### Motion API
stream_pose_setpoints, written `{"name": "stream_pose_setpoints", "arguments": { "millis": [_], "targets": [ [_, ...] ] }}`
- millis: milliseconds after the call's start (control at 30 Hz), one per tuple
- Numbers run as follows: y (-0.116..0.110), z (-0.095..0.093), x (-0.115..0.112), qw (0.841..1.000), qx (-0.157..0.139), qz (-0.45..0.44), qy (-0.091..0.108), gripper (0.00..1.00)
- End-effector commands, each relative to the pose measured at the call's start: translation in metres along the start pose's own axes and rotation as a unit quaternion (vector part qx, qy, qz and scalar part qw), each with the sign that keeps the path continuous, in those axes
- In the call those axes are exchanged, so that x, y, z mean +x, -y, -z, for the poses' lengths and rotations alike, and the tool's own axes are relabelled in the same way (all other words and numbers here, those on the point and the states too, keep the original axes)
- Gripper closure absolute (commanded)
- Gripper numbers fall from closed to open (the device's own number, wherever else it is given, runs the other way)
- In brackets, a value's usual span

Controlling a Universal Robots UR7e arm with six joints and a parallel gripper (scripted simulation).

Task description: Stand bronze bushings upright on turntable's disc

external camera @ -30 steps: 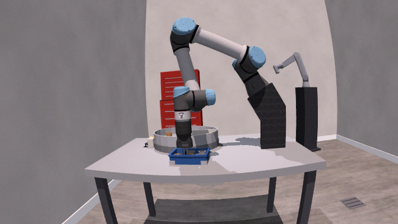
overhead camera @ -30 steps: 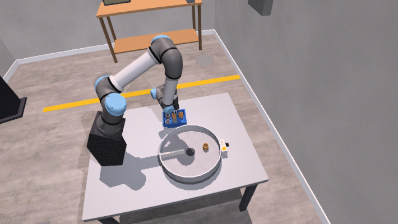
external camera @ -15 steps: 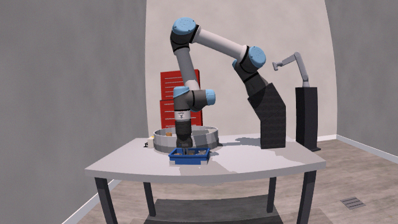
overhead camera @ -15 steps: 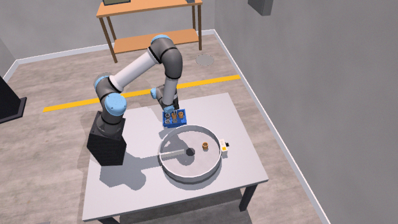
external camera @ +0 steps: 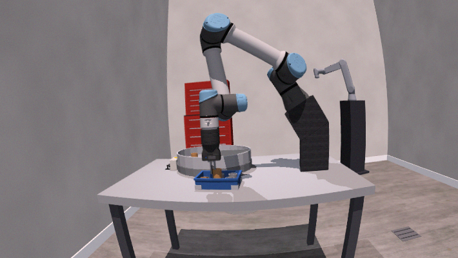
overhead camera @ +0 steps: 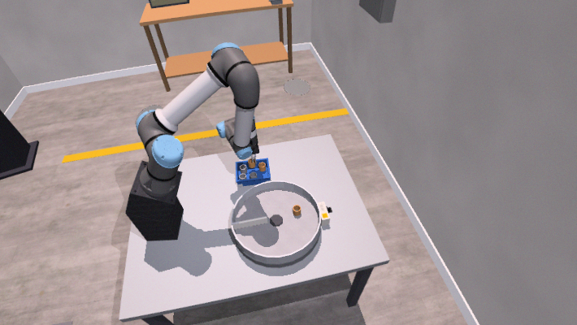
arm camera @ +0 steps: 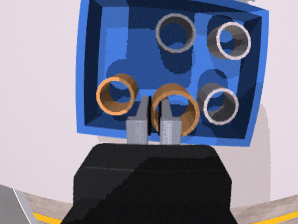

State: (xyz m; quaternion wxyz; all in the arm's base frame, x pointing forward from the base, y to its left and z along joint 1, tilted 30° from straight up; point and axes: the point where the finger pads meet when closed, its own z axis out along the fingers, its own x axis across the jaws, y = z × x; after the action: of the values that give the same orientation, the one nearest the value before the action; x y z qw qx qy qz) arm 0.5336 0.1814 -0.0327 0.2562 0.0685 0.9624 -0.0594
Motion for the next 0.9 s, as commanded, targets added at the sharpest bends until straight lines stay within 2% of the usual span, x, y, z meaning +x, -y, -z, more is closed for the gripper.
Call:
{"name": "stream_pose_setpoints", "arguments": {
  "millis": [0, 233, 433, 867],
  "targets": [
    [0.000, 0.025, 0.002, 1.000, 0.001, 0.000, -0.002, 1.00],
    [0.000, 0.058, 0.002, 1.000, 0.001, 0.000, -0.002, 1.00],
    [0.000, 0.078, 0.002, 1.000, 0.001, 0.000, -0.002, 1.00],
    [0.000, 0.088, 0.001, 1.000, 0.001, 0.000, -0.002, 1.00]
  ]
}}
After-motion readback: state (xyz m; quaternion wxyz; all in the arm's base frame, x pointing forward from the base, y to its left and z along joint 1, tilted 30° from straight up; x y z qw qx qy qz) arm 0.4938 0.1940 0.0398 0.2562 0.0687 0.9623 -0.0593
